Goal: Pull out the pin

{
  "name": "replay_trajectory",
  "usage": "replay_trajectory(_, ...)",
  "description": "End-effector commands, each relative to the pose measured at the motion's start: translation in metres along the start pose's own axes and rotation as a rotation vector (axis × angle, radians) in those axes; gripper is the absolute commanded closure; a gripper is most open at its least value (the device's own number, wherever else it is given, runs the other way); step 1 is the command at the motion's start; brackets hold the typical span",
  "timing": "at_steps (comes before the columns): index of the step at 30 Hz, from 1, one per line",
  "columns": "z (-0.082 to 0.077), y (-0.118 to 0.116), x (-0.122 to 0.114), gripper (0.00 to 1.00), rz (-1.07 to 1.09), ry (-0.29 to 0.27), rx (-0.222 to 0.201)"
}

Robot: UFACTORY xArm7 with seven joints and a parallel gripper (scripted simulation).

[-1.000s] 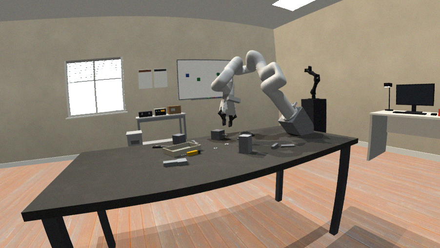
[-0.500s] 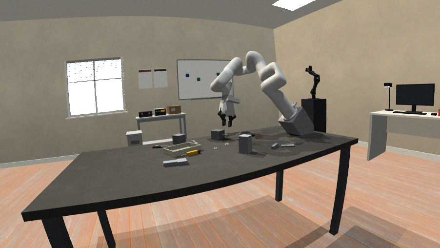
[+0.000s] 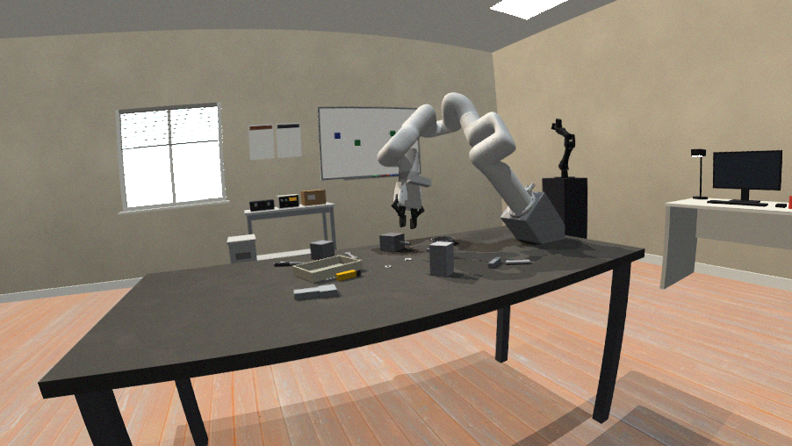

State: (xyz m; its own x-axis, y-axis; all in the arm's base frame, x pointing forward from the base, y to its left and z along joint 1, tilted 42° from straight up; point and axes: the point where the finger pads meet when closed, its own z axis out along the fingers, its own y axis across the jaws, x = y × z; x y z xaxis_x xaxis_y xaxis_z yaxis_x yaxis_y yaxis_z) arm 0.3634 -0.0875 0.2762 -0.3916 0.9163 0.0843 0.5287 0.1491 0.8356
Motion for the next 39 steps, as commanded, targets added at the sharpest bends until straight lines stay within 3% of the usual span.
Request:
replay_trajectory(1, -0.001, 0.0, -0.003, 0.57, -0.004, -0.004, 0.002)
replay_trajectory(9, -0.004, -0.01, -0.026, 0.57, -0.032, -0.022, 0.035)
replay_trajectory(22, -0.004, -0.012, -0.029, 0.57, -0.034, -0.023, 0.039)
replay_trajectory(39, 0.01, -0.023, -0.05, 0.57, -0.065, -0.034, 0.073)
